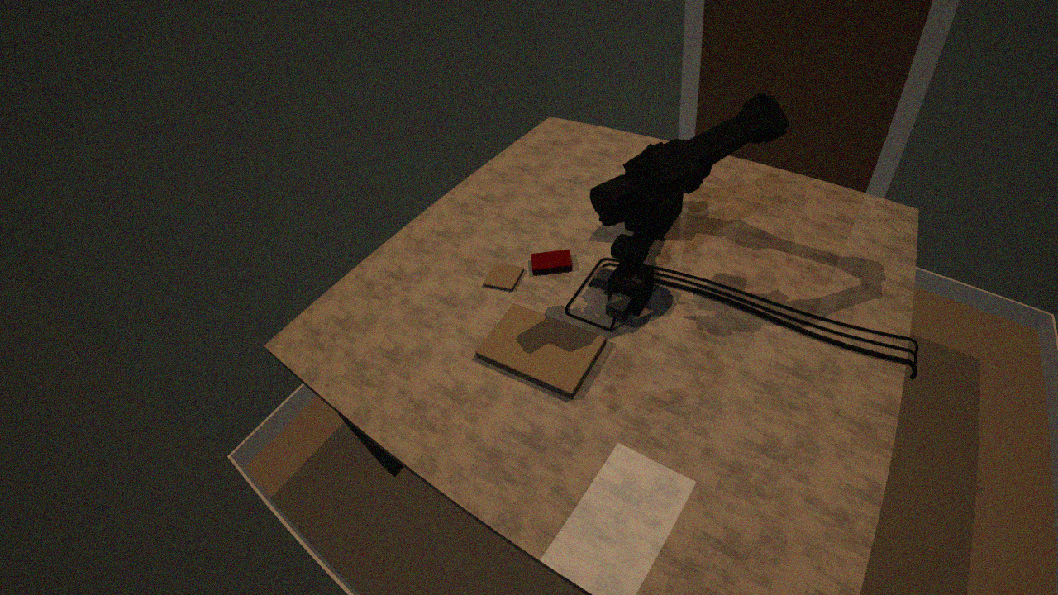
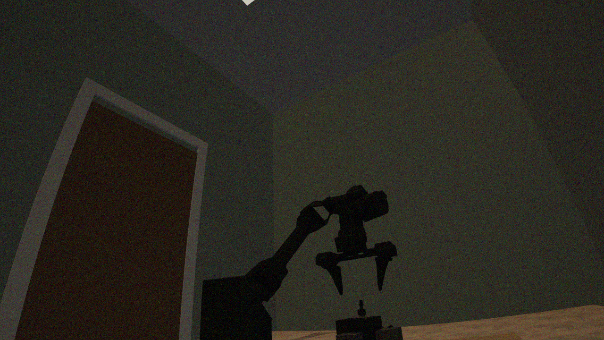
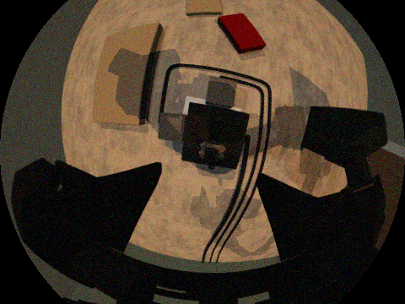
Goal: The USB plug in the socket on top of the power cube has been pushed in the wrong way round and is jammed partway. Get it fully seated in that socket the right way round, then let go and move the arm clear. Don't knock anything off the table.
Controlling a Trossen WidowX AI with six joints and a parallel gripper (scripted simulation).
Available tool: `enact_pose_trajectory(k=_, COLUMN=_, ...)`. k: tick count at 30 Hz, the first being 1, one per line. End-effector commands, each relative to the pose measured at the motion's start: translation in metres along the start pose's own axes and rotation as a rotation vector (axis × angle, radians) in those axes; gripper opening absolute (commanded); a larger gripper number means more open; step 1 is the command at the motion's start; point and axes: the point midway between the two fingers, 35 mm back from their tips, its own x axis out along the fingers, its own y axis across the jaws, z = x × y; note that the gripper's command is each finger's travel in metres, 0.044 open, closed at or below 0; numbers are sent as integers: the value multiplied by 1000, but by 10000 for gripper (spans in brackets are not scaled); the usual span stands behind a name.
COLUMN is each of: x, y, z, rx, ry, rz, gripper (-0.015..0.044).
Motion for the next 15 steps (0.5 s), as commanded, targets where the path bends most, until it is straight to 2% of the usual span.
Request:
enact_pose_trajectory(k=1, x=5, y=-1, z=-1, rx=6, ry=5, rz=-2, gripper=440)
enact_pose_trajectory(k=15, x=19, y=-1, z=-1, rx=6, ry=5, rz=-2, gripper=440)
